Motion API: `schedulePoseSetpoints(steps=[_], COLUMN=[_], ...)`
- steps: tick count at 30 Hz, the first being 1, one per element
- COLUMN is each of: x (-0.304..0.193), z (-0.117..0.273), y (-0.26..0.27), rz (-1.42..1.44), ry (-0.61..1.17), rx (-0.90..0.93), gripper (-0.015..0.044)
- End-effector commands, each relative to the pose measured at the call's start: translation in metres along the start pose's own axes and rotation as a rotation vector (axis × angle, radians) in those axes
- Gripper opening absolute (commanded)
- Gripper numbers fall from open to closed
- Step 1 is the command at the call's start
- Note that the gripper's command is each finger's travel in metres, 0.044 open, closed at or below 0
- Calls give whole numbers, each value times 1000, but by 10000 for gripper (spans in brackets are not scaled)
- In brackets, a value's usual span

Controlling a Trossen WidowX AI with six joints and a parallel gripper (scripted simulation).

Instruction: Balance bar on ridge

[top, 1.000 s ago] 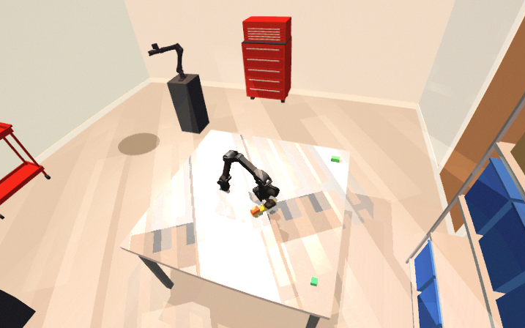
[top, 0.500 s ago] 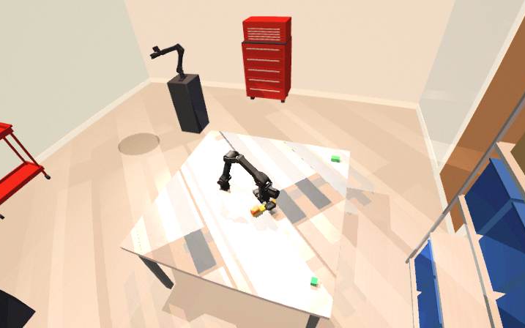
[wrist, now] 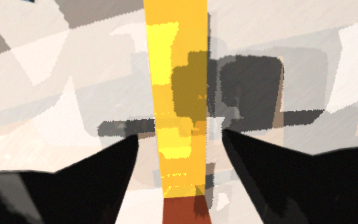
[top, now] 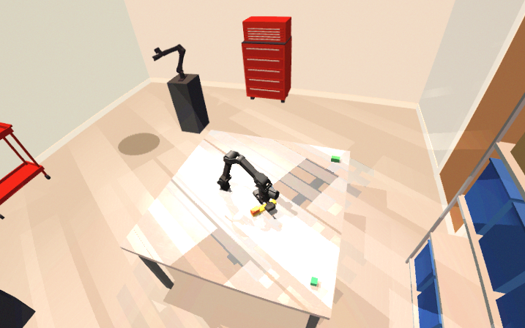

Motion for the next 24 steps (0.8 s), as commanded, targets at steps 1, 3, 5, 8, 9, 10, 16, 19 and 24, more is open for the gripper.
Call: schedulePoseSetpoints(steps=[1, 3, 5, 8, 9, 10, 16, 19, 24], x=[0, 0, 0, 0, 0, 0, 0, 0, 1], z=[0, 0, 0, 0, 0, 0, 0, 4, 16], y=[0, 0, 0, 0, 0, 0, 0, -1, -2], rz=[4, 0, 0, 0, 0, 0, 0, 0, 1], ry=[3, 0, 0, 0, 0, 0, 0, 0, 0], rx=[-2, 0, 0, 0, 0, 0, 0, 0, -1], gripper=[315, 289, 236, 157, 151, 144, 104, 25, 0])
Point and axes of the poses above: the point midway between the two fingers, 35 mm back from their tips, its own z axis back along the fingers, its own y axis across the jaws, x = y × z, the point moved 10 cm from there along z, back along the fingers, and after that the axes turned 6 degrees about -z, right-handed, at the moved point
